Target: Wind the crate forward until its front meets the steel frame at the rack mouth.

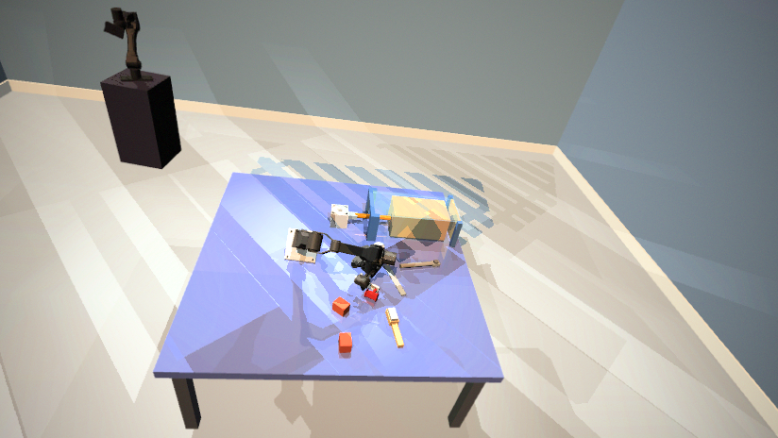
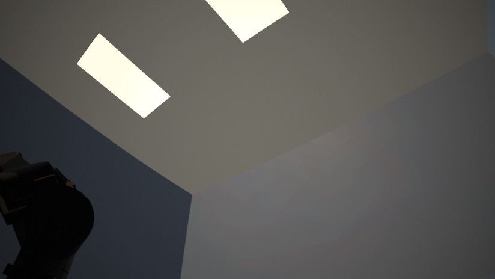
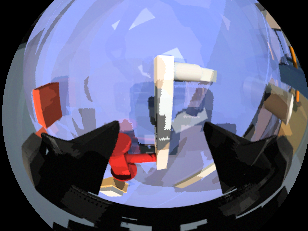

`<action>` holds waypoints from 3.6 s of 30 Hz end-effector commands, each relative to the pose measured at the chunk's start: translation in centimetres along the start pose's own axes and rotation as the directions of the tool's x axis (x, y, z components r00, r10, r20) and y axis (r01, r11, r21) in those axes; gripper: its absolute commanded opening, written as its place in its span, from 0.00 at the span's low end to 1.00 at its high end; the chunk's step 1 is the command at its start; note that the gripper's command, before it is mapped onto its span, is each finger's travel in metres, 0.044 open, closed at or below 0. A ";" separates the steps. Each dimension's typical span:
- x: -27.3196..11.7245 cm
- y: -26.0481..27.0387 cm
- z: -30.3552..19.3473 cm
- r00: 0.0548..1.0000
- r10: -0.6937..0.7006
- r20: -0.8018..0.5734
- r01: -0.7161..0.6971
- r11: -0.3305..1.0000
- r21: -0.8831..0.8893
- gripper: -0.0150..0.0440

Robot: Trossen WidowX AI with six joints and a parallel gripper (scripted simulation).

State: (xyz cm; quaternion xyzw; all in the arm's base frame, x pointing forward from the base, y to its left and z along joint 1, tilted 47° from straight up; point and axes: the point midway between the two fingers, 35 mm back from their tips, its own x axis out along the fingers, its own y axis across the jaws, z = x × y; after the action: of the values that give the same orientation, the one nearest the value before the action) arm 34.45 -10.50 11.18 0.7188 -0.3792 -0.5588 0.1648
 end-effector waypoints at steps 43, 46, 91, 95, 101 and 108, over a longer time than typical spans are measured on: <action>0.6 0.1 0.0 1.000 0.002 0.002 -0.002 1.000 0.000 0.56; 0.6 0.1 0.0 1.000 0.002 0.002 -0.002 1.000 0.000 0.53; -11.9 -0.1 0.0 1.000 0.000 0.008 0.000 1.000 -0.003 0.25; -11.7 -0.7 0.2 1.000 -0.003 0.008 0.003 1.000 0.029 0.25; -12.1 -3.3 1.4 1.000 -0.025 0.009 0.023 0.985 0.172 0.25; -12.5 -6.1 3.0 0.999 -0.047 0.012 0.040 0.942 0.334 0.25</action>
State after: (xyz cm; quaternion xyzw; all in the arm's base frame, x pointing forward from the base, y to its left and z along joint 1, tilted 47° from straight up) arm 33.07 1.95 15.53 0.7352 -0.4436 -0.5100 0.0517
